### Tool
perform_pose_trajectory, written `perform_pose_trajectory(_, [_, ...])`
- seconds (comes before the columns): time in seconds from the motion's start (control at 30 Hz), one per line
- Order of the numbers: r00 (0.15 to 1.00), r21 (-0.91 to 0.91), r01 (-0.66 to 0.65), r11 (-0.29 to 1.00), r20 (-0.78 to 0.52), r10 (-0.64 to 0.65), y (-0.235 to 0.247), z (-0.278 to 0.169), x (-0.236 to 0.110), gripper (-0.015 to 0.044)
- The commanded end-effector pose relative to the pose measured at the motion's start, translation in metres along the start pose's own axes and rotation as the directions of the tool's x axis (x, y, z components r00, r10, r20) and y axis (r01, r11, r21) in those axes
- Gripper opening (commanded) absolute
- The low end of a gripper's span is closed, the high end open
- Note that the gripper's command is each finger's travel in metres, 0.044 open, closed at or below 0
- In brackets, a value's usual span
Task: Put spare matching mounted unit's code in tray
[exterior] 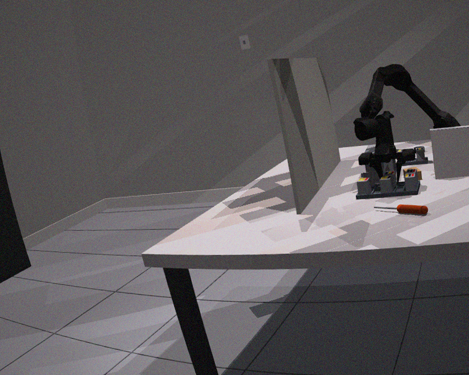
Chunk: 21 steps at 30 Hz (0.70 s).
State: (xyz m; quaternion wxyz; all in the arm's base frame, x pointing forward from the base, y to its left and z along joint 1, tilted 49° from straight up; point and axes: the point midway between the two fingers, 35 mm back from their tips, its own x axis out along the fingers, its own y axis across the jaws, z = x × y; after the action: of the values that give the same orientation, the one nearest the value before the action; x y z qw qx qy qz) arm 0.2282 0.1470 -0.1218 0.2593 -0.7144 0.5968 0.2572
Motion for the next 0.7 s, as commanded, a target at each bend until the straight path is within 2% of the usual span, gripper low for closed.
perform_pose_trajectory(0.0, [1.0,0.0,0.0,1.0,0.0,0.0,-0.0001,0.0,0.0,0.0162])
perform_pose_trajectory(0.23, [1.0,0.0,0.0,1.0,0.0,0.0,-0.0001,0.0,0.0,0.0115])
perform_pose_trajectory(0.37, [1.0,0.0,0.0,1.0,0.0,0.0,-0.0001,0.0,0.0,0.001])
perform_pose_trajectory(0.4, [1.0,0.0,0.0,1.0,0.0,0.0,-0.0001,0.0,0.0,0.0])
perform_pose_trajectory(0.67, [1.0,0.0,0.0,1.0,0.0,0.0,-0.0002,0.0001,-0.0011,0.0])
